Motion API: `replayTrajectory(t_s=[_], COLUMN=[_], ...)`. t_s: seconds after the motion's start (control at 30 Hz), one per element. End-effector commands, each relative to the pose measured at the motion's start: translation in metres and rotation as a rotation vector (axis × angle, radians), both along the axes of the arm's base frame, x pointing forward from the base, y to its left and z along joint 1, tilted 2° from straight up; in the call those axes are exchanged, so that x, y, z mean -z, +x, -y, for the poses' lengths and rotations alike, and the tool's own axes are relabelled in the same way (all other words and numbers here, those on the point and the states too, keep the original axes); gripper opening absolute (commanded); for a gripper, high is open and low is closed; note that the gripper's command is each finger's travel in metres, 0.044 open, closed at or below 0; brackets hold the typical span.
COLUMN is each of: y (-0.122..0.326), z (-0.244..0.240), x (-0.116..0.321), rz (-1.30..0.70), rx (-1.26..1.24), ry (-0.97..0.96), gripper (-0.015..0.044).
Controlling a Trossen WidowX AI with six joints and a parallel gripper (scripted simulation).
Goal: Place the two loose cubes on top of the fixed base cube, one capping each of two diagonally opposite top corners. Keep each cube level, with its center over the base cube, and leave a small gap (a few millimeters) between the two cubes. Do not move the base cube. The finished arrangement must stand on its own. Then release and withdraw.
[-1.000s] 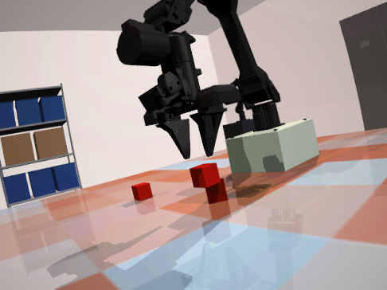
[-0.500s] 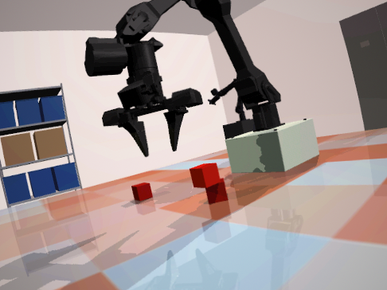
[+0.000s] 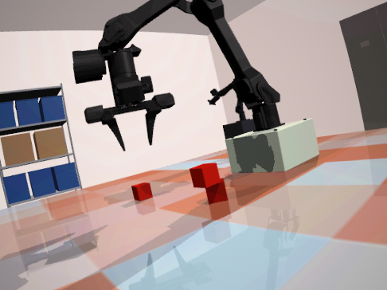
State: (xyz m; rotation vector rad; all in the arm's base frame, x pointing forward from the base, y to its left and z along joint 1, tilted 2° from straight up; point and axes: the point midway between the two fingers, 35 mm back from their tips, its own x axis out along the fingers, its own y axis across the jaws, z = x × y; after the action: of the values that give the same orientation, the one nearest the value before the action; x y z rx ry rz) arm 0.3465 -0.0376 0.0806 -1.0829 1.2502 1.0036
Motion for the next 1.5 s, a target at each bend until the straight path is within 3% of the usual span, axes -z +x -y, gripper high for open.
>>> replayTrajectory(t_s=[0.0,0.17,0.37,0.6,1.47], y=[0.001,-0.001,-0.001,0.003,0.006], z=[0.017,0.042,0.043,0.044,0.044], x=[-0.005,-0.011,-0.009,0.050,0.093], rz=[0.002,0.002,0.002,0.002,0.001], rx=[-0.121,-0.286,-0.293,-0.293,-0.293], ry=[-0.006,-0.021,-0.021,-0.021,-0.021], gripper=[0.0265,0.0265,0.0265,0.0265,0.0265])
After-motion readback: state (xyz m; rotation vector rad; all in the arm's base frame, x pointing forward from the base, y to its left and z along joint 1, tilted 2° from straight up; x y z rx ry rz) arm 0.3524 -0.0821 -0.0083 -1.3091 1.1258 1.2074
